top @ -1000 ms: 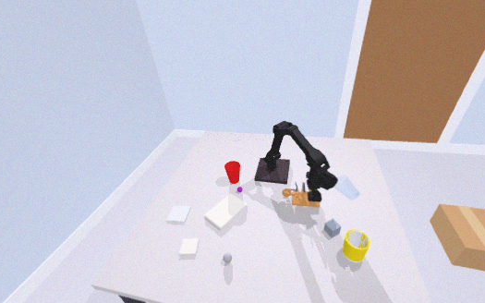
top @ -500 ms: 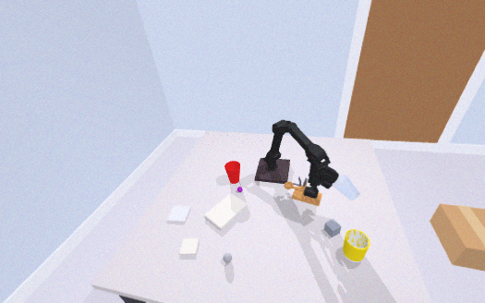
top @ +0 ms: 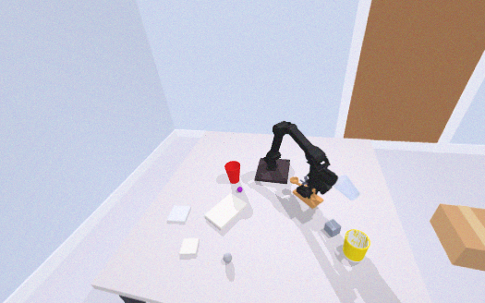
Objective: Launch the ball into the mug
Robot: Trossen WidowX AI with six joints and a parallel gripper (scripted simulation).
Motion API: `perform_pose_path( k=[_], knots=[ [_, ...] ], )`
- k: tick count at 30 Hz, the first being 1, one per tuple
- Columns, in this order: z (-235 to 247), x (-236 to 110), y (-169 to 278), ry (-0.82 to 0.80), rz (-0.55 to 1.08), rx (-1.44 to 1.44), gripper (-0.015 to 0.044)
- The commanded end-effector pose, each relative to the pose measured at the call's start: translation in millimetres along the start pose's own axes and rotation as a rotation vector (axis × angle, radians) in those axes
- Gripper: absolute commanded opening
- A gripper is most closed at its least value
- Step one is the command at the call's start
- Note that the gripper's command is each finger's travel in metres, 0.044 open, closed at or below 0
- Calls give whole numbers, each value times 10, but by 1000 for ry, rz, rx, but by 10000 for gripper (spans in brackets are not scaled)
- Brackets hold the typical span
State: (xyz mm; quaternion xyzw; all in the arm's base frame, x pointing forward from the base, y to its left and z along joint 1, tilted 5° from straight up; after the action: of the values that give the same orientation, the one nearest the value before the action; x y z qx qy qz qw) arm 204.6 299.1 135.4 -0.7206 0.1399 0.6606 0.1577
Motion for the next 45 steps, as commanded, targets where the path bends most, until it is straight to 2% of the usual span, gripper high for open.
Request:
perform_pose_path(
  k=[1,11,40,45],
  knots=[
    [-100,-27,-35,5,-8,135,0],
    [-134,-5,-34,5,-8,141,0],
    [-153,469,-34,5,-7,141,0],
    [-148,424,-34,3,-5,145,0]
  ],
)
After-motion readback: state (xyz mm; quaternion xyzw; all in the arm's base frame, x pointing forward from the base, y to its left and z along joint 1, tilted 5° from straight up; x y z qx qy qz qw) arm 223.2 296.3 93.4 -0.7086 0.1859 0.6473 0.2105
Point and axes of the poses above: the point midway between the two fingers, 35 mm back from their tips, its own x axis out along the fingers, its own z axis across the jaws, y = z × x, the point moved 3 cm from there along -x, back along the fingers, and after that the axes turned 6 degrees about -x, right-handed, at the moved point
